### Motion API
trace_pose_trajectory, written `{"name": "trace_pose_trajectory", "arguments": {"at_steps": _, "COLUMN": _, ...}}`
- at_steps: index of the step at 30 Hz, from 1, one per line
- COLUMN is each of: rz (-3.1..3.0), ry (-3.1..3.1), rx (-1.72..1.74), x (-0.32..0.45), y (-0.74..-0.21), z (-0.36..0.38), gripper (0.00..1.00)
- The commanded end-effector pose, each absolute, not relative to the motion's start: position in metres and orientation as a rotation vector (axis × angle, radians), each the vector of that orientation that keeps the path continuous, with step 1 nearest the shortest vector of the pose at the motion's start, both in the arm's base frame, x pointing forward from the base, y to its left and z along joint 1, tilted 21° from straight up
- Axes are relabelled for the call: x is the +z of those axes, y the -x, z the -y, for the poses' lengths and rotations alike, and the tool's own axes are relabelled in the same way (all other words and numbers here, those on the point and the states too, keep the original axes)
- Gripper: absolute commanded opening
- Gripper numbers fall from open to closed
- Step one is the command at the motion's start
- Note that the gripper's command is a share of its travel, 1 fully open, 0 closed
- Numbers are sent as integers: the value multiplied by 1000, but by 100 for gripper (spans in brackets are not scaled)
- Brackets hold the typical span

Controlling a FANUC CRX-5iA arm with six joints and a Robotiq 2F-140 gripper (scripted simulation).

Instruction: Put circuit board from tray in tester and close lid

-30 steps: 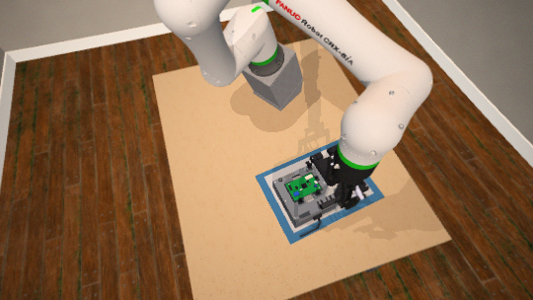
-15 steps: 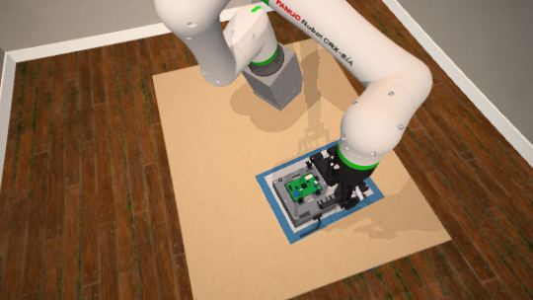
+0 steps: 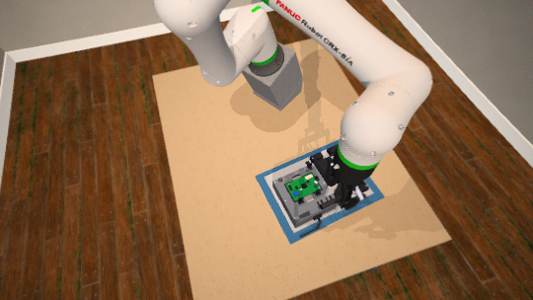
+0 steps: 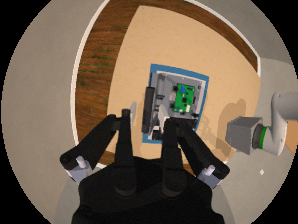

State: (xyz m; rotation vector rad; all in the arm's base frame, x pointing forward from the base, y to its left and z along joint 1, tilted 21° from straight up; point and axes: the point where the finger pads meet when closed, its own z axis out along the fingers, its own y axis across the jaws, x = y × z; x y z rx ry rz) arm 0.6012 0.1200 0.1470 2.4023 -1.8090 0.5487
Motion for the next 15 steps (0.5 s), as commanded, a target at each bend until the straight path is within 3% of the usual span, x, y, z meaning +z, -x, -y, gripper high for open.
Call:
{"name": "trace_pose_trajectory", "arguments": {"at_steps": 1, "rz": 1809, "ry": -2403, "rx": 549, "x": 147, "y": -601, "z": -120, "gripper": 30}}
{"name": "trace_pose_trajectory", "arguments": {"at_steps": 11, "rz": 1809, "ry": -2403, "rx": 549, "x": 147, "y": -601, "z": -120, "gripper": 30}}
{"name": "trace_pose_trajectory", "arguments": {"at_steps": 12, "rz": 1809, "ry": -2403, "rx": 549, "x": 147, "y": -601, "z": -120, "gripper": 0}}
{"name": "trace_pose_trajectory", "arguments": {"at_steps": 15, "rz": 1809, "ry": -2403, "rx": 549, "x": 147, "y": -601, "z": -120, "gripper": 0}}
